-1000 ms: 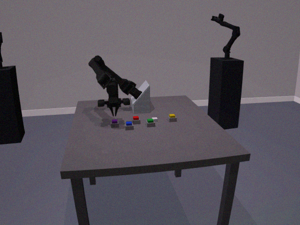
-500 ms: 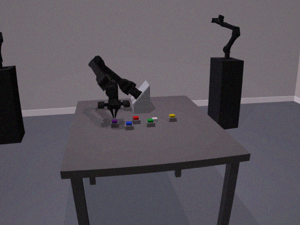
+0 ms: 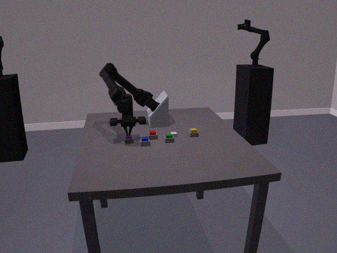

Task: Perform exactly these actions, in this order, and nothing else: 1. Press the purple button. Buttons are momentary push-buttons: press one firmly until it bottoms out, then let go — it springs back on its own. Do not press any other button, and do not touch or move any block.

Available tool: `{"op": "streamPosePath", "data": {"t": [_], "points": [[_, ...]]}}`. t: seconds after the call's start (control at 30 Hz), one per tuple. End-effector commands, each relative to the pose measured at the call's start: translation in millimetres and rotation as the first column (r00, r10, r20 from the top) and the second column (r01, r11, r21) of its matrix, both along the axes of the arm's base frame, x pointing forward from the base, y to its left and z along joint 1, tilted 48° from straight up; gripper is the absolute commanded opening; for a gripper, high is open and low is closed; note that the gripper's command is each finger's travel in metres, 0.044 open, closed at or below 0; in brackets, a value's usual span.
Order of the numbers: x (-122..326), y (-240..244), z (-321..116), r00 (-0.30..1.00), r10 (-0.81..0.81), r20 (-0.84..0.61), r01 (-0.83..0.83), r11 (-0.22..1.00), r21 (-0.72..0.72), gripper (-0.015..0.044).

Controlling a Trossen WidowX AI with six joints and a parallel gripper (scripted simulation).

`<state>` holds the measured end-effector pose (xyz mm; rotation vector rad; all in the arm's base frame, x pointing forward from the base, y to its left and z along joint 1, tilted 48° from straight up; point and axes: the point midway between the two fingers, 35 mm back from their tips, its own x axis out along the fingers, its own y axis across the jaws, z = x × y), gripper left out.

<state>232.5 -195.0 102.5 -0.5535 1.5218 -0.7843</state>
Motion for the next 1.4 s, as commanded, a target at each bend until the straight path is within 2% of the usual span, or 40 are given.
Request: {"op": "streamPosePath", "data": {"t": [0.0,0.43,0.6,0.73,0.9,1.03,1.2,1.37], "points": [[-2,-1,-3,1.0,0.0,-0.007,0.001,1.0,0.004,0.002],[-2,-1,-3,1.0,0.0,-0.007,0.001,1.0,0.004,0.002],[2,23,19,1.0,0.0,-0.006,0.001,1.0,0.006,0.002],[2,24,20,1.0,0.0,-0.007,0.001,1.0,0.006,0.002],[28,50,0,1.0,0.027,0.009,-0.027,0.998,0.053,0.0151],[63,106,-39,0.998,0.06,0.02,-0.062,0.989,0.132,0.0256],[82,163,-79,0.998,0.057,0.011,-0.058,0.985,0.161,0.0387],[83,232,-131,0.999,0.036,-0.005,-0.035,0.989,0.147,0.04]]}}
